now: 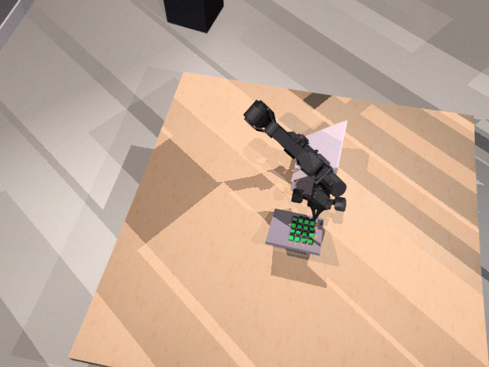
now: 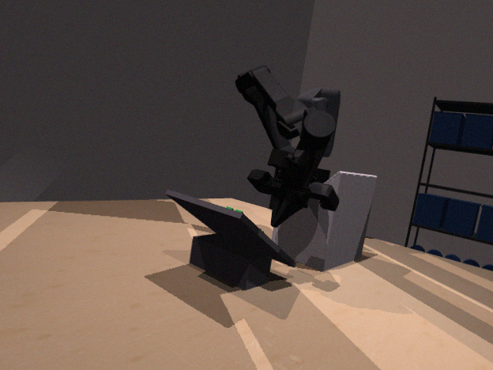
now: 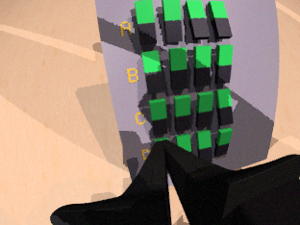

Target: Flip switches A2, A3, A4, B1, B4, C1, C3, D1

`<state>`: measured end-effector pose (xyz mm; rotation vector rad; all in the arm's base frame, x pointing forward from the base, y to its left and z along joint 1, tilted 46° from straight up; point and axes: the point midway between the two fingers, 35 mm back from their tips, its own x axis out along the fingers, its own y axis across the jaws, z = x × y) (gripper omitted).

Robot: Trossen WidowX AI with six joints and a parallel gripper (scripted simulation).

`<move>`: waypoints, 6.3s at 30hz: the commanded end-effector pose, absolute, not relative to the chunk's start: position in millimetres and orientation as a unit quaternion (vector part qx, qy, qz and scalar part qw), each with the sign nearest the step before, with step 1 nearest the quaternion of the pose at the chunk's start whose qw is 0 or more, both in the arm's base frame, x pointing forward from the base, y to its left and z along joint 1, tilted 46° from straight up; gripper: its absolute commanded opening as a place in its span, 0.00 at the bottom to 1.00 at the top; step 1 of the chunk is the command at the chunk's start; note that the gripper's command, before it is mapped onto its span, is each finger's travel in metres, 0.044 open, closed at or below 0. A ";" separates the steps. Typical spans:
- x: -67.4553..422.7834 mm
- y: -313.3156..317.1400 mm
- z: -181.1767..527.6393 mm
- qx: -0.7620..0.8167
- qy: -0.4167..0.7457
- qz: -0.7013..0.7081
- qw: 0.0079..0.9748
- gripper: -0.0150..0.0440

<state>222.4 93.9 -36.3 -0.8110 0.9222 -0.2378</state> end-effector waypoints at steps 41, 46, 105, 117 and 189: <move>253.4 66.2 -2.8 -0.373 0.443 -0.123 0.806 0.25; 258.2 62.1 -7.7 -0.373 0.443 -0.123 0.806 0.25; 261.7 58.9 -11.2 -0.374 0.442 -0.123 0.806 0.25; 243.3 77.8 6.2 -0.372 0.440 -0.120 0.809 0.25; 204.6 61.0 -60.5 -0.376 0.422 -0.112 0.817 0.25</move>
